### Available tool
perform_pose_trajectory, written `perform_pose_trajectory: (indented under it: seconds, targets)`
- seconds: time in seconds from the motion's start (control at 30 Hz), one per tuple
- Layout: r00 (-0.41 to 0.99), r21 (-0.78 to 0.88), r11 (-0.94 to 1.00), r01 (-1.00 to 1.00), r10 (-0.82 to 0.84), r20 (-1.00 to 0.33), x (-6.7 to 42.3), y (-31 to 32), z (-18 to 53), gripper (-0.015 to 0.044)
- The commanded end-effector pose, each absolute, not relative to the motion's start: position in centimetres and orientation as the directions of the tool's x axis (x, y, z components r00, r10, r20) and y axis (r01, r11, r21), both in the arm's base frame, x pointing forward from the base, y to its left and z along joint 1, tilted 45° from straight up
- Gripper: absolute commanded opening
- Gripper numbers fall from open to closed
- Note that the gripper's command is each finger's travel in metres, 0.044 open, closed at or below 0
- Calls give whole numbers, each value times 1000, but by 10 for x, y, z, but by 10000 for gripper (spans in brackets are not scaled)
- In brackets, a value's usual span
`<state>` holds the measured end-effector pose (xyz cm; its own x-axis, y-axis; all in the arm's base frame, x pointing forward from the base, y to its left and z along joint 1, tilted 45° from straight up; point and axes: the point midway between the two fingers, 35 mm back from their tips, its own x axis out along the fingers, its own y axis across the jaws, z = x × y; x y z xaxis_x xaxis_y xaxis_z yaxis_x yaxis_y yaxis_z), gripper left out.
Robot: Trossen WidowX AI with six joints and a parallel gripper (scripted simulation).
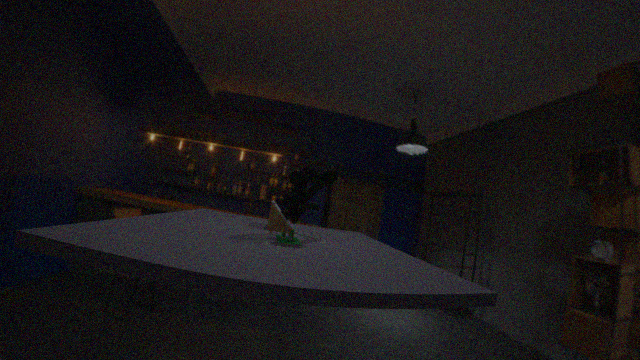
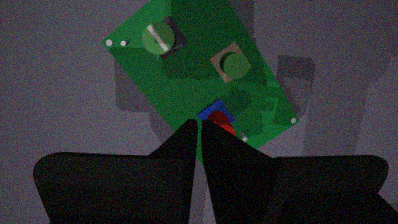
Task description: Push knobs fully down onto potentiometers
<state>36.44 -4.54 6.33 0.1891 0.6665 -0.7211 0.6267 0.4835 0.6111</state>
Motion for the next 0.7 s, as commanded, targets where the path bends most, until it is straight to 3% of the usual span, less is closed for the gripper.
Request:
perform_pose_trajectory:
  seconds: [0.0,0.67]
  targets:
    - [182,645,552,529,668,-721,371,-49,65,0]
    - [143,672,731,-119,683,-717,398,-66,75,0]
